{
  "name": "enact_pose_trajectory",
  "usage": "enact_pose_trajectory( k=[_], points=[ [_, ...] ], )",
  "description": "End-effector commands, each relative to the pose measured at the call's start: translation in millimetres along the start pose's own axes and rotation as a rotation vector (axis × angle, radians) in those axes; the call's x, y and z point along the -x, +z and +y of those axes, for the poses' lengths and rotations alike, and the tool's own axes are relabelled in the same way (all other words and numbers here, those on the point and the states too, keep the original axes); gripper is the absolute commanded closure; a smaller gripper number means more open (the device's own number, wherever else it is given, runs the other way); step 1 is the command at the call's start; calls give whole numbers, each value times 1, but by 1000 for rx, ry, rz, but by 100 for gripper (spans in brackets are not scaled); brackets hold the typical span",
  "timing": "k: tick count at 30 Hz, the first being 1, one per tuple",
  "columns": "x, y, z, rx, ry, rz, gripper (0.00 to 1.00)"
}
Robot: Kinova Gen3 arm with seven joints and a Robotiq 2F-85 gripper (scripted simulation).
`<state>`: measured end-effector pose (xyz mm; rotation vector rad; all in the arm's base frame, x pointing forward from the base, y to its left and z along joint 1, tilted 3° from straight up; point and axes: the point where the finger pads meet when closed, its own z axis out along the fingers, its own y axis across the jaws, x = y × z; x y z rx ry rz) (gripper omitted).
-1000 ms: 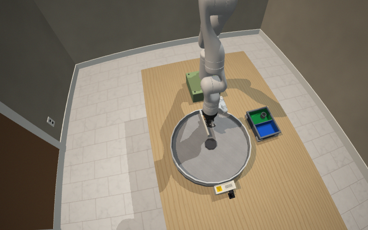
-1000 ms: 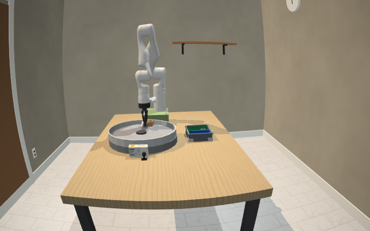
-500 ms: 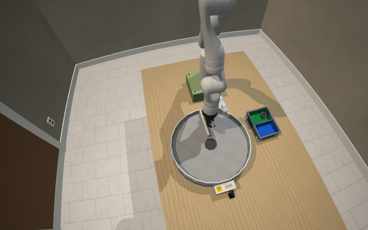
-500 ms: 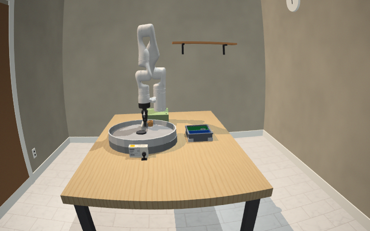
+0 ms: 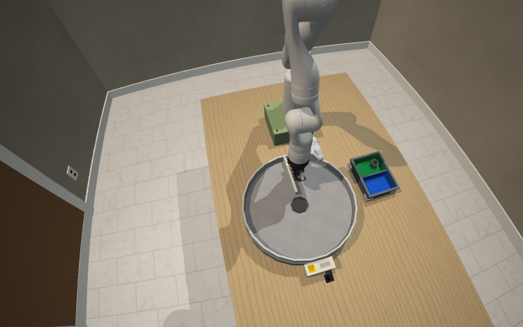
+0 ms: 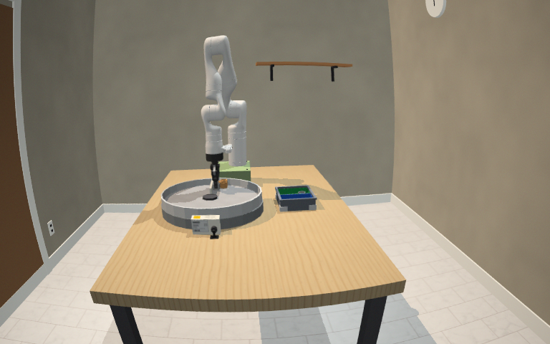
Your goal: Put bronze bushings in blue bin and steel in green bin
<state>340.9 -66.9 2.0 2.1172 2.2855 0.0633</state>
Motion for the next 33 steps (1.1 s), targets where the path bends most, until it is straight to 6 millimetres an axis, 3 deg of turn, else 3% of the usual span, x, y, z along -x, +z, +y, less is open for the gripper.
enact_pose_trajectory(
  k=[1,33],
  points=[
    [0,0,0,1,0,0,100],
    [0,-8,0,0,0,0,100]
  ],
)
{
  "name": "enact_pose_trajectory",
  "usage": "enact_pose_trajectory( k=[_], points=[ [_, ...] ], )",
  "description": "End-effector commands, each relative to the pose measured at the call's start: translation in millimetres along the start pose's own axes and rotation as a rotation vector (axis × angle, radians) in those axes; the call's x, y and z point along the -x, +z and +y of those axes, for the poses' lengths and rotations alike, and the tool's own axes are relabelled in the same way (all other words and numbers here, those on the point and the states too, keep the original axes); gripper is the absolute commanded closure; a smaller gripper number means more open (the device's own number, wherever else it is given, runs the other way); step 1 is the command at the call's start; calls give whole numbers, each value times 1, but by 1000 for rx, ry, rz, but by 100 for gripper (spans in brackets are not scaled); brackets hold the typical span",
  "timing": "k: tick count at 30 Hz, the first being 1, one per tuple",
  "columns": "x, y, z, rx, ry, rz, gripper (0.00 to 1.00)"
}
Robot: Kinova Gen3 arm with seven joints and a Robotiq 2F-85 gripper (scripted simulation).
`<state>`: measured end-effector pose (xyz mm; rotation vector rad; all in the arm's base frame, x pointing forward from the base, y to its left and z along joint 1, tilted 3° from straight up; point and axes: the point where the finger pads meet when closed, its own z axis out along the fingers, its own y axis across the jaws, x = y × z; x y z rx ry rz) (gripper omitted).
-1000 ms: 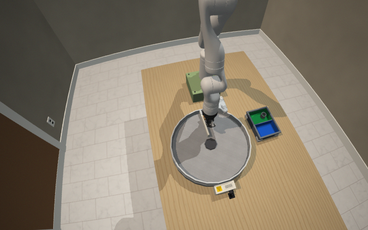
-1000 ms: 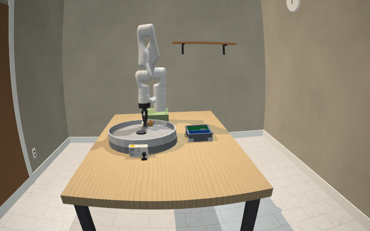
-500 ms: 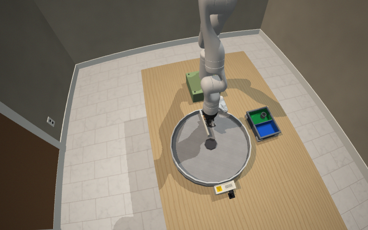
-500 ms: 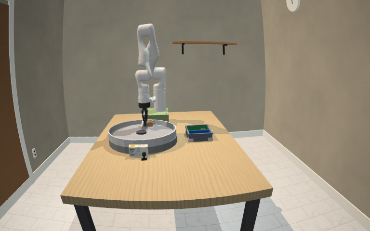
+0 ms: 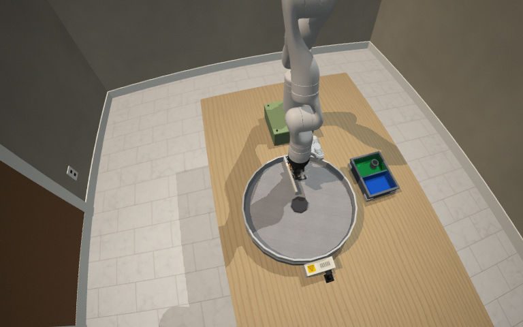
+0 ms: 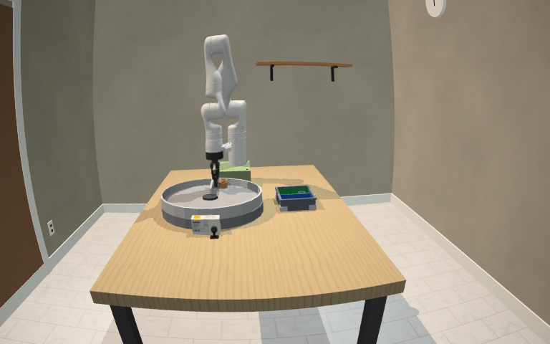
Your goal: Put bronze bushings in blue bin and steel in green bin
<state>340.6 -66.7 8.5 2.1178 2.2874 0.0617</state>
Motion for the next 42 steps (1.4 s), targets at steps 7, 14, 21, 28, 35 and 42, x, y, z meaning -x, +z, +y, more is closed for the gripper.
enact_pose_trajectory(
  k=[7,14,21,28,35,42],
  points=[
    [0,-4,0,2,0,-1,100],
    [0,-6,0,2,1,-1,100],
    [0,-9,0,2,0,-1,100],
    [0,-11,0,2,1,-1,100],
    [0,-12,0,2,1,-1,100],
    [0,-15,0,2,0,-1,100]
  ],
)
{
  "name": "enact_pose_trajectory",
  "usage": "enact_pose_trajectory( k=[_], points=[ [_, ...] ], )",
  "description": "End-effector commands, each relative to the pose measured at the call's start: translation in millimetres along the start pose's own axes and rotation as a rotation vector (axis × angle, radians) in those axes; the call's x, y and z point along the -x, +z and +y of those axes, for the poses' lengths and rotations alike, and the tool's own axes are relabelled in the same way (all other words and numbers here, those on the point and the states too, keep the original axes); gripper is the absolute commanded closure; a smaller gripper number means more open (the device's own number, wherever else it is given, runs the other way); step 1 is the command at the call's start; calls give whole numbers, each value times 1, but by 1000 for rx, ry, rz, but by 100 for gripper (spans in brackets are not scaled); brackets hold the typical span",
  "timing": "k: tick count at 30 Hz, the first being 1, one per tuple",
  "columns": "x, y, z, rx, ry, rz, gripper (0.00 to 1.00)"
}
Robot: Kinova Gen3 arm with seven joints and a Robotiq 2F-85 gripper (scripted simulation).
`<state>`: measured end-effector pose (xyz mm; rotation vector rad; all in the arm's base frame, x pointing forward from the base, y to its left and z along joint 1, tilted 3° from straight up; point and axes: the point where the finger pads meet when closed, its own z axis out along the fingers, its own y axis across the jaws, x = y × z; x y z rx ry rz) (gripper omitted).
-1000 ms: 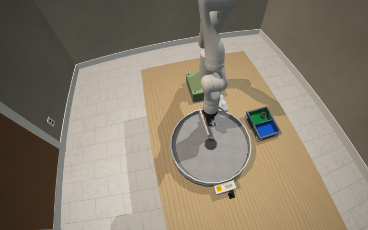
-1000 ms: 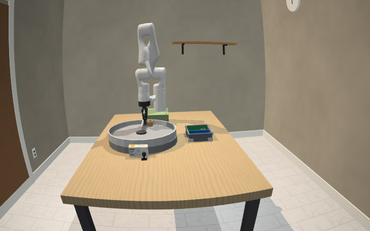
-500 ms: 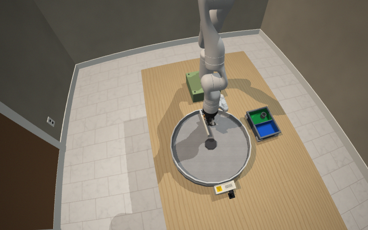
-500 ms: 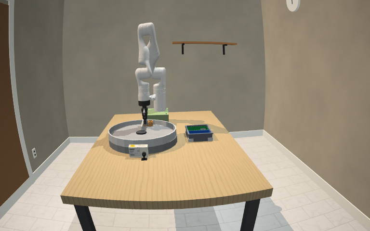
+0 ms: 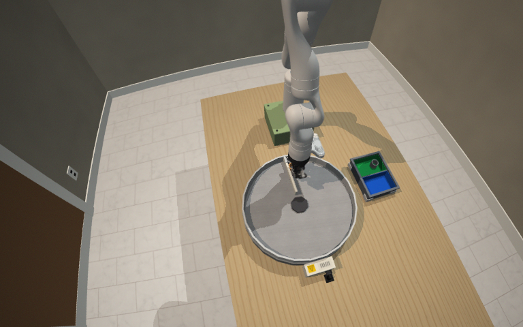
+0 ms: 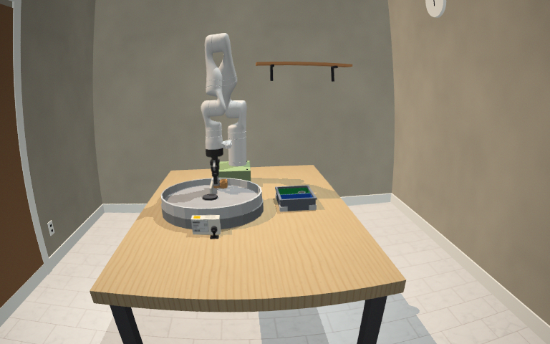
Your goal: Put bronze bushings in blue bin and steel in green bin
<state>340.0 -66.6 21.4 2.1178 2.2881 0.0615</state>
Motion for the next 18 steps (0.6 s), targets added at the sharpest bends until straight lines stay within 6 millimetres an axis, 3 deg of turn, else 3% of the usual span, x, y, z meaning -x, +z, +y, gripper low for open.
enact_pose_trajectory(
  k=[1,18],
  points=[
    [1,-2,0,2,1,-1,100],
    [0,-6,0,2,1,-1,100]
  ],
)
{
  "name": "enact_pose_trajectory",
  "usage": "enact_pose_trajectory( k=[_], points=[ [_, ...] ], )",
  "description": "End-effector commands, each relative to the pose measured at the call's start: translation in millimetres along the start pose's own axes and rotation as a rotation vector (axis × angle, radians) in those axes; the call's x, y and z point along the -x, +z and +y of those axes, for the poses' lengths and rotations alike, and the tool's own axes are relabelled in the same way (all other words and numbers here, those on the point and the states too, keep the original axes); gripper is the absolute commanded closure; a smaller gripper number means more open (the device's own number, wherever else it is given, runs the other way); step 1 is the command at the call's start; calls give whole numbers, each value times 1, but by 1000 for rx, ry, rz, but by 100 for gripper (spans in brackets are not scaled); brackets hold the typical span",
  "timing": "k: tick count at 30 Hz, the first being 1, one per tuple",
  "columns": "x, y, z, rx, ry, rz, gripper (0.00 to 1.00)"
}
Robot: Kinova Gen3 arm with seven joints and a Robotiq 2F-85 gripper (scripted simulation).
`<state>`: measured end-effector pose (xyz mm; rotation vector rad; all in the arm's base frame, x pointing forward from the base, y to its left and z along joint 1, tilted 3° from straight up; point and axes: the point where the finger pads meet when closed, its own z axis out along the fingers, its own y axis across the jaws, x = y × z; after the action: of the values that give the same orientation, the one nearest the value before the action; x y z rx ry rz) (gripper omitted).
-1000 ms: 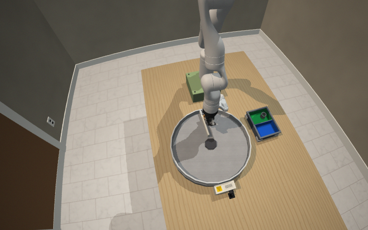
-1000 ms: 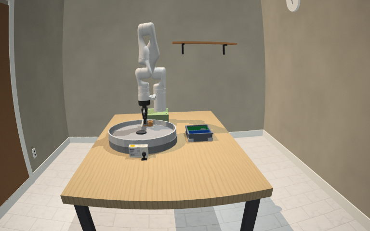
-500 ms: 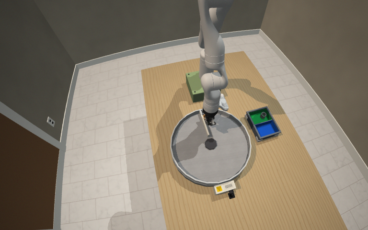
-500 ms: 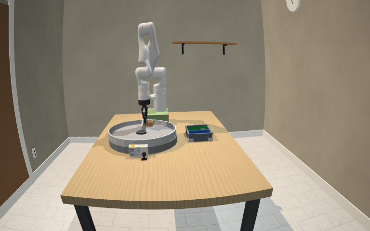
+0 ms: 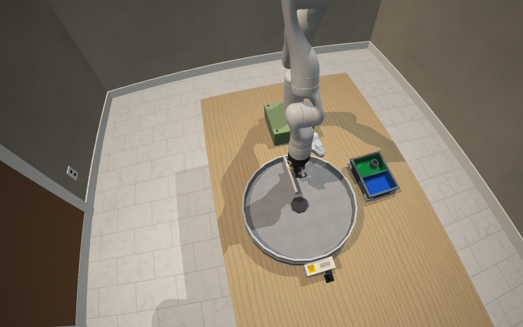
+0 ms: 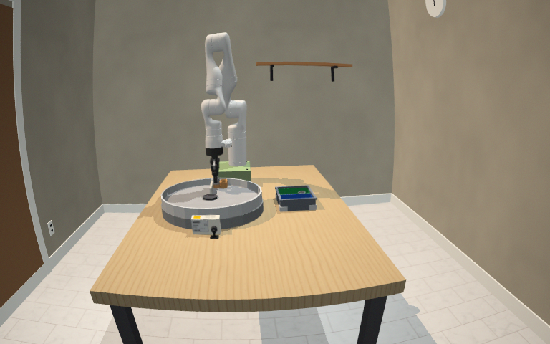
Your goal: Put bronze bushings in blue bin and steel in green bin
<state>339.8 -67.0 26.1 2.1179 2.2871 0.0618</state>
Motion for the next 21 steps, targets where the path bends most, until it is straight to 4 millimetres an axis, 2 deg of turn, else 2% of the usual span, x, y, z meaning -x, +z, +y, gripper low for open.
enact_pose_trajectory(
  k=[1,21],
  points=[
    [0,-2,0,2,0,-1,100],
    [0,-6,0,2,0,-1,100]
  ],
)
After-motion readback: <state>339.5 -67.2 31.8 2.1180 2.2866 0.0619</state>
